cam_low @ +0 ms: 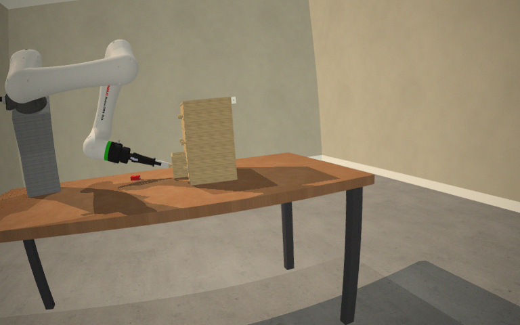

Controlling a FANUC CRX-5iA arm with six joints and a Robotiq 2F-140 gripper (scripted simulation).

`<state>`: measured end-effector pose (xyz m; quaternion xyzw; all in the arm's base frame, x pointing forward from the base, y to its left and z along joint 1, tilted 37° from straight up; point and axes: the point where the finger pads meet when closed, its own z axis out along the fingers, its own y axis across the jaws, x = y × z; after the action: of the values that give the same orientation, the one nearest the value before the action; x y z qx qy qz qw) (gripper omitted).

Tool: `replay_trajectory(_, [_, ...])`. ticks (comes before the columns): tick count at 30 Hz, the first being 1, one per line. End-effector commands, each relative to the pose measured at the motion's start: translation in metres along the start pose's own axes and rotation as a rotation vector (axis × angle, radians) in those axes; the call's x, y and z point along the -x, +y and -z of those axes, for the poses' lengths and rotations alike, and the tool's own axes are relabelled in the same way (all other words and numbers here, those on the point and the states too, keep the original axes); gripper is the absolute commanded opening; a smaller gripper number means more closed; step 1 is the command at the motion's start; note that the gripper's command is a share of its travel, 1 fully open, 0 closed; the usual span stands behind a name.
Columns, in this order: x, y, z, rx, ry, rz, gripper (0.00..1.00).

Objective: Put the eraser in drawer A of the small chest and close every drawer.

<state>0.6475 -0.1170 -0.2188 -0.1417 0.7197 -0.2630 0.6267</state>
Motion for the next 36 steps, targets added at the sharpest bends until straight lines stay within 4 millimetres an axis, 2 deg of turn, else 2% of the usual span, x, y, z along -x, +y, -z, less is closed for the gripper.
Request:
replay_trajectory(1, [0.001, 0.000, -0.001, 0.000, 0.000, 0.000, 0.00])
replay_trajectory(16, [0.010, 0.000, -0.027, 0.000, 0.000, 0.000, 0.00])
replay_trajectory(36, [0.018, 0.000, -0.049, 0.000, 0.000, 0.000, 0.00])
